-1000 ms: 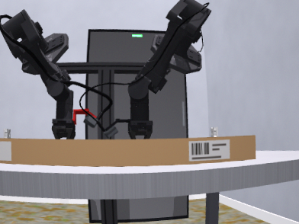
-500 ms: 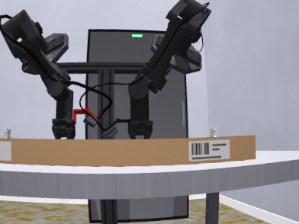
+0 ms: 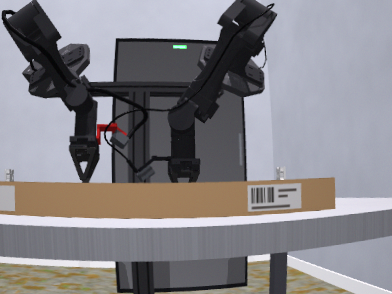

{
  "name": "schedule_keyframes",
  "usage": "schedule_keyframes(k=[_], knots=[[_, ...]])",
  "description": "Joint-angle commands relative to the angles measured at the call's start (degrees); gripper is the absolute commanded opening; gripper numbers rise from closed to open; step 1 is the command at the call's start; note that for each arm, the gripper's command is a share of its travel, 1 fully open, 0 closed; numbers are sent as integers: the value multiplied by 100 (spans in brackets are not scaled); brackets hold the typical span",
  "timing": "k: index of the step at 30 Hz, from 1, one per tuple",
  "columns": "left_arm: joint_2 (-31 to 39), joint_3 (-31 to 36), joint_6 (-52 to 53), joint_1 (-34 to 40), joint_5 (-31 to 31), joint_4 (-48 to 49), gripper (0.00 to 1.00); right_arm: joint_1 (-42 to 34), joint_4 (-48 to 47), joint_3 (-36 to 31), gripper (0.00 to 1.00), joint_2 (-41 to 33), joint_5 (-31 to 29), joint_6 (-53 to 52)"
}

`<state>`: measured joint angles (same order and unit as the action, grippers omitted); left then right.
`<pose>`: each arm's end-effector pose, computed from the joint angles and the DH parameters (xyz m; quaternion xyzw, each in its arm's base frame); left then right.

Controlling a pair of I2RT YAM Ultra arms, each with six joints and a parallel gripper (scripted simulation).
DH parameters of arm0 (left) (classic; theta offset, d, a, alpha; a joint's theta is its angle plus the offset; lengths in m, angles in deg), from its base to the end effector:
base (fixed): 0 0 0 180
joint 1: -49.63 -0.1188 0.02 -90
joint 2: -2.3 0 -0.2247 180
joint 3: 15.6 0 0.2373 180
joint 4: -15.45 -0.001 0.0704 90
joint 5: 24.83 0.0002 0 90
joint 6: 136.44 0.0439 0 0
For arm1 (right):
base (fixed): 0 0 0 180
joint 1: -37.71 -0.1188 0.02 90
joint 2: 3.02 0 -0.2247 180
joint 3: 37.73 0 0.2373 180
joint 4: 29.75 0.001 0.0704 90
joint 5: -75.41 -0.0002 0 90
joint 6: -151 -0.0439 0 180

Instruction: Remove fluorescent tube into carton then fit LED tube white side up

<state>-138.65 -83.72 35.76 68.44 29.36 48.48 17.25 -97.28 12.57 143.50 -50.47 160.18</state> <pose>0.3360 -0.0863 -0.0344 0.5820 0.6487 0.4490 0.1972 0.2659 0.0728 -0.0442 -0.6285 0.5472 -0.5125 0.2070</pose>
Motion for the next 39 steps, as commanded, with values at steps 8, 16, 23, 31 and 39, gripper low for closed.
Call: schedule_keyframes(k=[8, 16, 23, 31, 39], knots=[[-22, 127, 59, 132, 114, -37, 11, -106, 142, 66, 49, -177, 79, -50], [-22, 127, 59, 132, 114, -37, 11, -128, 173, -49, 49, -198, 89, -1305], [-22, 127, 59, 132, 114, -37, 11, -135, 312, -85, 49, -253, 60, -2934], [-22, 127, 59, 132, 114, -37, 11, -135, 564, 116, 49, -377, -19, -5225], [-22, 127, 59, 132, 114, -37, 11, -144, 927, 154, 49, -535, -41, -6740]])
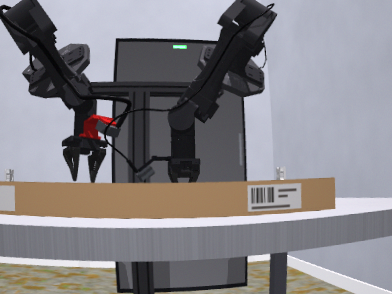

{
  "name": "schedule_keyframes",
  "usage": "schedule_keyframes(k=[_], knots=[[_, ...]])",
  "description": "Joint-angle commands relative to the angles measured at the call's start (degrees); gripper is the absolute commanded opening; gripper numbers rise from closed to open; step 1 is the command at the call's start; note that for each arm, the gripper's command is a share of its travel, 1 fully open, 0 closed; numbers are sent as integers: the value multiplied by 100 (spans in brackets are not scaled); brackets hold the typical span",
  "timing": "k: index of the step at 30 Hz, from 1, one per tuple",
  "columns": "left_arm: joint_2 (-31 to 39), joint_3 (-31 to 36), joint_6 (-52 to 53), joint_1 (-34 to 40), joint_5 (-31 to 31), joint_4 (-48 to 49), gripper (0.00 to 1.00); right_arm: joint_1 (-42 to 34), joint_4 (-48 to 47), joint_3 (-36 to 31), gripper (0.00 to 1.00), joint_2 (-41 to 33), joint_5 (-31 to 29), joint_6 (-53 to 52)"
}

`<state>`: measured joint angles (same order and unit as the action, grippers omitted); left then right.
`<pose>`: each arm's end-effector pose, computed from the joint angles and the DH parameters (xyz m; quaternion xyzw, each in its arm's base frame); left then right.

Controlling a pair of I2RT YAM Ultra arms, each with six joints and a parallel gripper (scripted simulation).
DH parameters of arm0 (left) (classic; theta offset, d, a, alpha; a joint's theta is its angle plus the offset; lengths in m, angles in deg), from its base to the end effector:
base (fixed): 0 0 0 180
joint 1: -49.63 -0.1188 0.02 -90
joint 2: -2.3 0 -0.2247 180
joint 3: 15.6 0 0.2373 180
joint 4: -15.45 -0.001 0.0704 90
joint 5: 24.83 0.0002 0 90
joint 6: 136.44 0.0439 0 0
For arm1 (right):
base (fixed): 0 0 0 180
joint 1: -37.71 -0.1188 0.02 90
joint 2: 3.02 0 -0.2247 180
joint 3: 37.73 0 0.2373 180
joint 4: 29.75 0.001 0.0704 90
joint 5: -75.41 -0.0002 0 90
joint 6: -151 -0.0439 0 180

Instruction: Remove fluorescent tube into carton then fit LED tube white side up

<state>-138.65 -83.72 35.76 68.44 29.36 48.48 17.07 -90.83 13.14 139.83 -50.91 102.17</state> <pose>0.3360 -0.0863 -0.0344 0.5820 0.6487 0.4490 0.1972 0.2723 0.0759 -0.0372 -0.2927 0.7882 -0.3503 0.4128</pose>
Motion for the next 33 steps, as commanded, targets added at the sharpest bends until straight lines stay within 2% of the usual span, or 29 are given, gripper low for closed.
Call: schedule_keyframes(k=[1, 10, 13, 15, 20, 24, 27, 30, 32, 33], knots=[[-22, 127, 59, 132, 114, -37, 11, -126, 312, 115, 49, -184, 9, -1183], [-22, 127, 59, 132, 114, -37, 11, -142, 598, 139, 49, -350, -32, -3755], [-22, 127, 59, 132, 114, -37, 11, -146, 776, 154, 49, -433, -38, -4302], [-22, 127, 59, 132, 114, -37, 11, -146, 776, 154, 49, -433, -38, -4302], [-22, 127, 59, 132, 114, -37, 11, -140, 937, 177, 49, -508, -57, -6018], [-22, 127, 59, 132, 114, -37, 11, -155, 1155, 211, 49, -605, -73, -6776], [-22, 127, 59, 132, 114, -37, 11, -154, 1177, 213, 49, -631, -83, -7817], [-22, 127, 59, 132, 114, -37, 11, -163, 1359, 234, 49, -707, -105, -8354], [-22, 127, 59, 132, 114, -37, 11, -163, 1359, 234, 49, -707, -105, -8354], [-22, 127, 59, 132, 114, -37, 11, -148, 1482, 237, 49, -752, -122, -8773]])
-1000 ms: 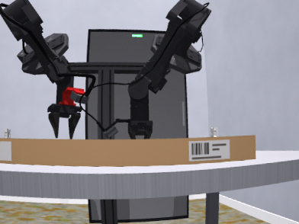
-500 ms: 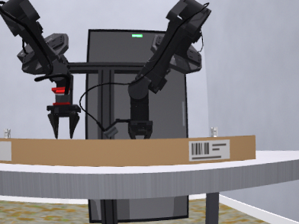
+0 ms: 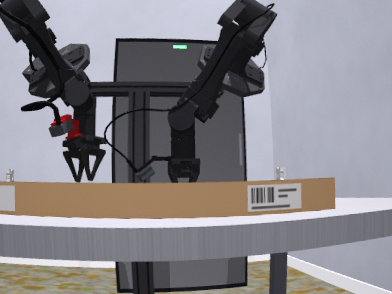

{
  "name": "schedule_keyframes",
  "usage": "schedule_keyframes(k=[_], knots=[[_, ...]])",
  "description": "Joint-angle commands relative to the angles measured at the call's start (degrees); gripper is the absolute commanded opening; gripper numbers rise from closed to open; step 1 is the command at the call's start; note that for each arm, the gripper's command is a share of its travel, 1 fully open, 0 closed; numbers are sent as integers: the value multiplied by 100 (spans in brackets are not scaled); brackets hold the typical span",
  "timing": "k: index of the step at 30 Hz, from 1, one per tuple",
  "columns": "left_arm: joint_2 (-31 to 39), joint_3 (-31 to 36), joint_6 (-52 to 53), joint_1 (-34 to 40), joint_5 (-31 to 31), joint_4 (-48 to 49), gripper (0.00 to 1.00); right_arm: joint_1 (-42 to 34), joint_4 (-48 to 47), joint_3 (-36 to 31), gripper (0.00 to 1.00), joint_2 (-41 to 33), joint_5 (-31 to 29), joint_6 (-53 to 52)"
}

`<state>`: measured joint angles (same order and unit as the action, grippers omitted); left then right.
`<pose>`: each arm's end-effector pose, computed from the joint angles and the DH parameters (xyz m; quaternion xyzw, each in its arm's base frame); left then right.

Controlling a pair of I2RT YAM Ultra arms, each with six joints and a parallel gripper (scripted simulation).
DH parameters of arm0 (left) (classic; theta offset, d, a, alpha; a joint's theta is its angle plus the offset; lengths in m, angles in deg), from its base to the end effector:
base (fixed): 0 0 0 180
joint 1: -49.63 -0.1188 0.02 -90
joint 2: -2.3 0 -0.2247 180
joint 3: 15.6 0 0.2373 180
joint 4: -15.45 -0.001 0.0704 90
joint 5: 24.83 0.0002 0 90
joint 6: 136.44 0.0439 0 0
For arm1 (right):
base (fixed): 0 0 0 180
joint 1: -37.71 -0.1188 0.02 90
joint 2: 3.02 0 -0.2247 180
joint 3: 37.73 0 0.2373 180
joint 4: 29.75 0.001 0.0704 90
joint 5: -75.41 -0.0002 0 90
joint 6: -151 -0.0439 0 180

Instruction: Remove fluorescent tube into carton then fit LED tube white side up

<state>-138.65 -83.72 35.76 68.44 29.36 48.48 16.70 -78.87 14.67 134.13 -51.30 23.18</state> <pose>0.3360 -0.0863 -0.0344 0.5820 0.6487 0.4490 0.1972 0.2818 0.0812 -0.0264 0.2657 0.8142 -0.0310 0.5153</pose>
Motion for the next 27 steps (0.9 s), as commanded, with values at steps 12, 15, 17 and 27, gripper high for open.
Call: schedule_keyframes(k=[12, 15, 17, 27], knots=[[-22, 127, 59, 132, 114, -37, 11, -137, 625, 153, 49, -346, -126, -4172], [-22, 127, 59, 132, 114, -37, 11, -142, 732, 154, 49, -402, -145, -4500], [-22, 127, 59, 132, 114, -37, 11, -121, 831, 166, 49, -443, -158, -5014], [-22, 127, 59, 132, 114, -37, 11, -145, 1280, 38, 49, -211, -228, -5198]])
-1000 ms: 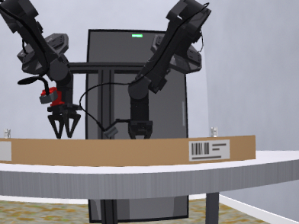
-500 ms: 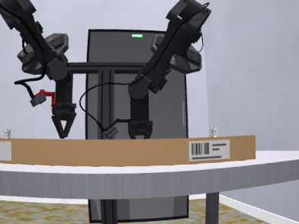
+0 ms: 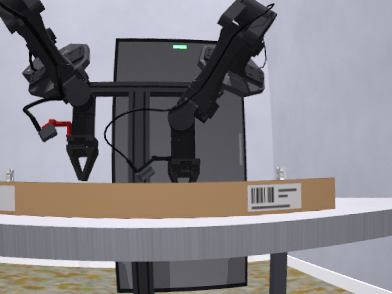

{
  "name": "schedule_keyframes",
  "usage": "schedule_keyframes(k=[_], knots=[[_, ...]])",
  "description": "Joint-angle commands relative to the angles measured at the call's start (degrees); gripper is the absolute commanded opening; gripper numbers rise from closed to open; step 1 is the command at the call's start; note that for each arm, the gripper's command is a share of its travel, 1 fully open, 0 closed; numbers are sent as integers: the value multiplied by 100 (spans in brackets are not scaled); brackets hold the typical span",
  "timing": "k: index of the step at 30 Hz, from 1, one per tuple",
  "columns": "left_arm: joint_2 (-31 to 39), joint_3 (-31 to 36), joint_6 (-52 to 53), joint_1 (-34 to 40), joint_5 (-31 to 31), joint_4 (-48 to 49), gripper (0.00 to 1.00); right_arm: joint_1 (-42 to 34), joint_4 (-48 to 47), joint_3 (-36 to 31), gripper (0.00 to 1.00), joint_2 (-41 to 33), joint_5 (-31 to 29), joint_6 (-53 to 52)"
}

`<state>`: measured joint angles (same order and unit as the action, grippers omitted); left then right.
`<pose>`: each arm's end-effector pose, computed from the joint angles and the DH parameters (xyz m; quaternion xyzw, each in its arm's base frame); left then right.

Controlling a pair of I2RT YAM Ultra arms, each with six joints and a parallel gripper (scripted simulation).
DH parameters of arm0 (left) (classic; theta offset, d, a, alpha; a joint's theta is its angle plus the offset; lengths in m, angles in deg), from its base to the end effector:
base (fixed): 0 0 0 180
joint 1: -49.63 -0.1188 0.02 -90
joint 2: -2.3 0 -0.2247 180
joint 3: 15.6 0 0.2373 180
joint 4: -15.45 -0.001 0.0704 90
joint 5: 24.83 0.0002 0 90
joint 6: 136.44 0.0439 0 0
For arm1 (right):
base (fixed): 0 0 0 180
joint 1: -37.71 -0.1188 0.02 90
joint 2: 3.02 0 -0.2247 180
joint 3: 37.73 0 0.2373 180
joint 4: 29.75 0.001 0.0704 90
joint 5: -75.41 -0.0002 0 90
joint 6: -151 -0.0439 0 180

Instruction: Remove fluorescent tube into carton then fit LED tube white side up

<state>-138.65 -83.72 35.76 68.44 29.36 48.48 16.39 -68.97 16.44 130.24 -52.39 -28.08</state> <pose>0.3360 -0.0863 -0.0344 0.5820 0.6487 0.4490 0.1972 0.2884 0.0847 -0.0181 0.5917 0.6350 0.1617 0.4697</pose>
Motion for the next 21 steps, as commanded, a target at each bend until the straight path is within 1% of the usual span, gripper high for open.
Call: schedule_keyframes(k=[1, 2, 4, 6, 8, 9, 10, 20, 21], knots=[[-22, 127, 59, 132, 114, -37, 11, -116, 294, -146, 49, 180, -118, -74], [-22, 127, 59, 132, 114, -37, 11, -109, 282, -221, 49, 157, -113, -71], [-22, 127, 59, 132, 114, -37, 11, -117, 270, -48, 49, 208, -115, -82], [-22, 127, 59, 132, 114, -37, 11, -117, 270, -48, 49, 208, -115, -82], [-22, 127, 59, 132, 114, -37, 11, -121, 268, 25, 49, -113, -114, -95], [-22, 127, 59, 132, 114, -37, 11, -121, 273, 25, 49, -122, -114, -96], [-22, 127, 59, 132, 114, -37, 11, 124, -38, 194, 49, 326, 57, 95], [-22, 127, 59, 132, 114, -37, 11, 396, -242, 604, 49, 770, 297, 364], [-22, 127, 59, 132, 114, -37, 11, 355, -153, 593, 49, 772, 211, 300]])
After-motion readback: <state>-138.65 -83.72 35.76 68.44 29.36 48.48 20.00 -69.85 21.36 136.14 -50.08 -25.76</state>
